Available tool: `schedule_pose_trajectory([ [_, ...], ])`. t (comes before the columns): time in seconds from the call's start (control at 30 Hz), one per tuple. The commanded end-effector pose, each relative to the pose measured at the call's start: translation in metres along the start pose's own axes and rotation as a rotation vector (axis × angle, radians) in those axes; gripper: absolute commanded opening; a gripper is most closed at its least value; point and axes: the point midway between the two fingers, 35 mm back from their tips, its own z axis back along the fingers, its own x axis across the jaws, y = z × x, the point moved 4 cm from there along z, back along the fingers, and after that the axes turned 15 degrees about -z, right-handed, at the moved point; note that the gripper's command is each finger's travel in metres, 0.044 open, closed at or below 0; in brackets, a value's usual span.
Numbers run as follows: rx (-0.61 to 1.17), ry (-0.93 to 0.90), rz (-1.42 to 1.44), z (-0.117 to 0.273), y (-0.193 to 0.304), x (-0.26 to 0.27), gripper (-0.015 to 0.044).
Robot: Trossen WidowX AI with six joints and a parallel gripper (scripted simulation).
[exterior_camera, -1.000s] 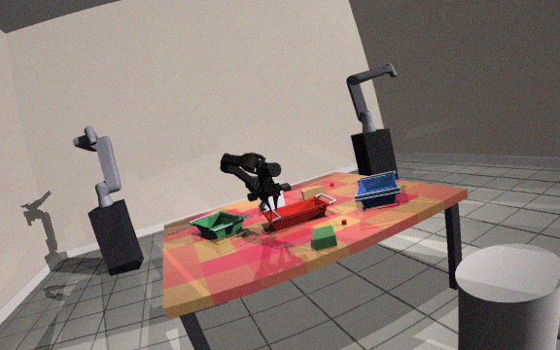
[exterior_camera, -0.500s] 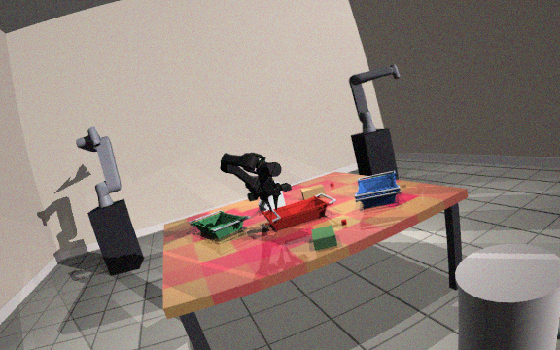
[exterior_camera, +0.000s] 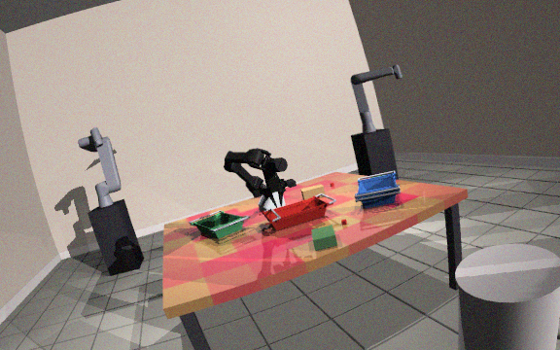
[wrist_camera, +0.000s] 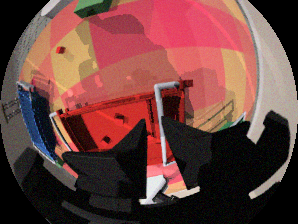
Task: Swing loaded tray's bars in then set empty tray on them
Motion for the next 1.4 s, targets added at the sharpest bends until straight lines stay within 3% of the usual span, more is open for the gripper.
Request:
schedule_pose_trajectory([
  [0.0, 0.005, -0.017, 0.022, 0.002, 0.025, 0.065, 0.0087],
  [0.47, 0.004, -0.004, 0.034, -0.001, 0.133, 0.214, 0.0087],
  [0.77, 0.002, -0.003, 0.034, -0.007, 0.135, 0.216, 0.0087],
  [1.37, 0.001, 0.0, 0.034, -0.062, 0.135, 0.215, 0.0087],
])
